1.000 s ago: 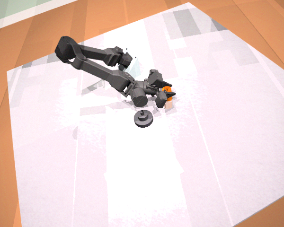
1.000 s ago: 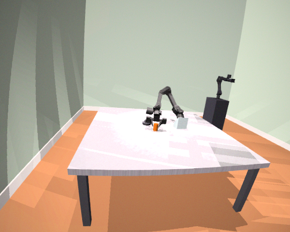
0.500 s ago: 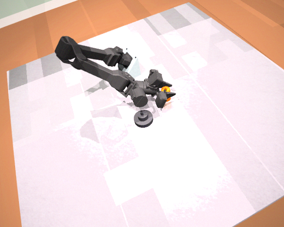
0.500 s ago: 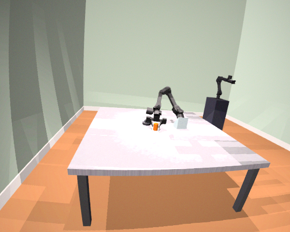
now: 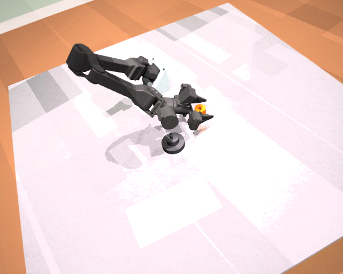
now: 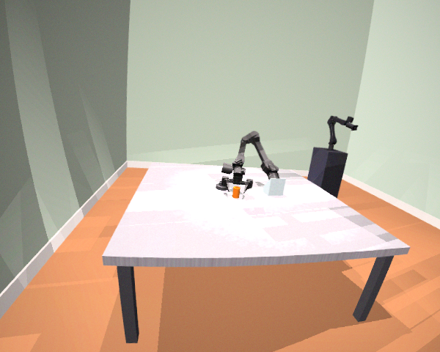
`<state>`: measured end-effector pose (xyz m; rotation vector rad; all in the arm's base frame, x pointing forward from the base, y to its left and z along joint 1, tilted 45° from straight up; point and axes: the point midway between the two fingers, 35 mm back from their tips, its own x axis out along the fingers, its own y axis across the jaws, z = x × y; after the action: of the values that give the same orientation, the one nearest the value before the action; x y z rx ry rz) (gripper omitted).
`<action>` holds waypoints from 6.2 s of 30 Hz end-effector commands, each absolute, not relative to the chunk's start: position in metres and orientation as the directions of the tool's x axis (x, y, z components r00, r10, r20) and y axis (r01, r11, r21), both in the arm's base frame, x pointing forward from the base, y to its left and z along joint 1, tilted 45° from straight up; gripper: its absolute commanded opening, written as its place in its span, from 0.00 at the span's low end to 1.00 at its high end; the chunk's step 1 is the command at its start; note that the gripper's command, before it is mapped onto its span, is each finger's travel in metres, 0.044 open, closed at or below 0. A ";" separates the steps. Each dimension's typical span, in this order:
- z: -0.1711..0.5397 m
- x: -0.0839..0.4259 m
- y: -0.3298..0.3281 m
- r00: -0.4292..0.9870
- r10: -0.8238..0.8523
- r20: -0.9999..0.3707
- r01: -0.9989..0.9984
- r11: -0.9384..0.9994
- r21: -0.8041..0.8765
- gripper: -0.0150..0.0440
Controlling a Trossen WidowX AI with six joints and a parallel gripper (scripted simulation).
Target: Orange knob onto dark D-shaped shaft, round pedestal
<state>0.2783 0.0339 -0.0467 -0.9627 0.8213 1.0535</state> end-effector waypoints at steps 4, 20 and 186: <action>-0.040 0.280 0.041 0.291 0.325 -0.900 -0.952 0.192 -0.239 1.00; -0.004 0.269 0.091 0.086 0.018 -0.996 -0.956 0.283 -0.078 1.00; 0.062 0.298 0.081 0.036 -0.679 -0.733 0.046 0.734 -0.678 0.25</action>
<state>0.2949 0.0856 0.0573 -0.5563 1.4480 -0.6104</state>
